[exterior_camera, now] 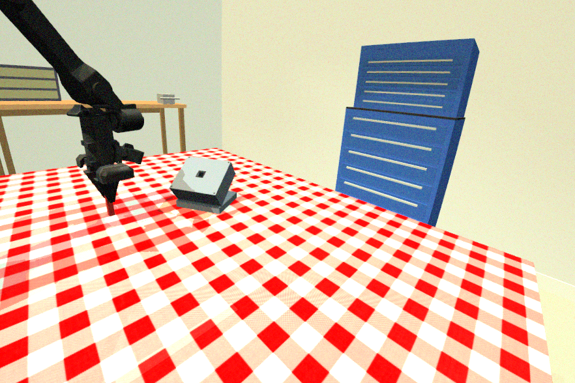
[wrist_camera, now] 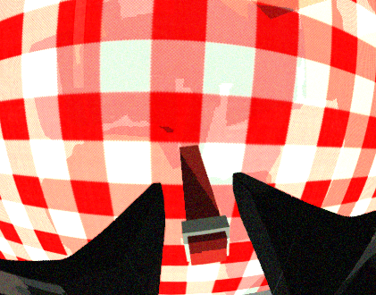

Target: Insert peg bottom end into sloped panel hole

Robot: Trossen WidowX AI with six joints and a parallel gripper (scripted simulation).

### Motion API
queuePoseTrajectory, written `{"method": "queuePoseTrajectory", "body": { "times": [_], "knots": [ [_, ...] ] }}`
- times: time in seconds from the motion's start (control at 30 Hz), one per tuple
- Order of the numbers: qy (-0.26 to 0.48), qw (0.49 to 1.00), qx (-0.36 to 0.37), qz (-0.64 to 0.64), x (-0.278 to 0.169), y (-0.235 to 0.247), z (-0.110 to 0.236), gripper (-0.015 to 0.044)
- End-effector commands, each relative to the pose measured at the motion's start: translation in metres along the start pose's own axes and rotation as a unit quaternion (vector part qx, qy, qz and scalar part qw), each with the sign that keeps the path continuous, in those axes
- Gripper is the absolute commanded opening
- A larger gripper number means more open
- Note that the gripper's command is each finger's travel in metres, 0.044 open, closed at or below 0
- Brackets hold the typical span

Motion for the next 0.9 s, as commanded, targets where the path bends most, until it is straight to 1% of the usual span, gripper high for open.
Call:
{"method": "queuePoseTrajectory", "body": {
  "times": [0.0,0.03,0.13,0.4,0.87],
  "knots": [
    [-0.001,1.000,0.001,0.000,0.000,0.000,0.001,0.0046],
    [-0.001,1.000,0.001,0.000,0.000,0.000,0.001,0.0020],
    [-0.001,1.000,0.001,0.000,0.000,0.000,0.001,0.0000],
    [0.000,1.000,0.001,0.000,0.001,0.001,0.006,0.0000],
    [0.002,1.000,0.002,0.001,0.000,-0.002,0.077,0.0000]
  ]
}}
Point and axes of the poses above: the point midway between the two fingers, 35 mm back from their tips, its own z axis back along the fingers, its own y axis across the jaws, x = y × z, the point moved 6 cm from there along z, back along the fingers, and after that the axes turned 10 degrees about -z, right-handed, at the moved point
